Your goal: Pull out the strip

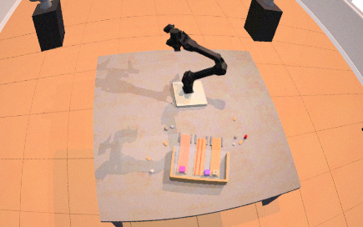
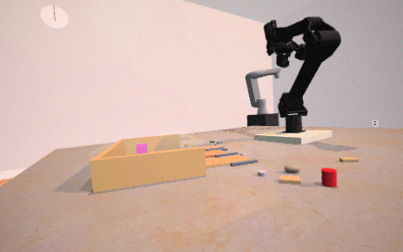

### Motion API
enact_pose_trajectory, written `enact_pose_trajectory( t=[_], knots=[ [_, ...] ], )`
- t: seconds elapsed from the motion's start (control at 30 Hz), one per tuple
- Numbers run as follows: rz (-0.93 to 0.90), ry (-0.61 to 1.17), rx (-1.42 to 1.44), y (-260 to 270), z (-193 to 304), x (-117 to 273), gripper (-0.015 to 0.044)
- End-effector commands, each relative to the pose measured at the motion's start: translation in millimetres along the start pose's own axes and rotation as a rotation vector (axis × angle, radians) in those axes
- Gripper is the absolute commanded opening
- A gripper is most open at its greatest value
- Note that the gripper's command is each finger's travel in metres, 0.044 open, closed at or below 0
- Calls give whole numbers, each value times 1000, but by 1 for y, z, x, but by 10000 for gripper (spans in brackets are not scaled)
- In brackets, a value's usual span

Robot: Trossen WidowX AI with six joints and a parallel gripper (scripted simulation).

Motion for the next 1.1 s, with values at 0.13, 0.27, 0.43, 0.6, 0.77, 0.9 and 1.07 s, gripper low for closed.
enact_pose_trajectory(
  t=[0.13, 0.27, 0.43, 0.6, 0.77, 0.9, 1.07],
  knots=[
    [159, -185, -134, -17, -25, 18, 400],
    [301, -428, -277, -32, -52, 47, 400],
    [414, -769, -426, -41, -79, 94, 400],
    [446, -1138, -527, -37, -98, 148, 400],
    [394, -1516, -562, -20, -107, 204, 400],
    [289, -1806, -532, 4, -107, 247, 400],
    [131, -2098, -391, 45, -99, 290, 400]
  ],
)
Point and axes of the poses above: the point midway between the two fingers, 35 mm back from their tips, its own x axis back along the fingers, its own y axis across the jaws, z = x × y, the point moved 7 cm from there along x, back along the fingers, and after that the axes turned 2 degrees about -x, right-handed, at the moved point
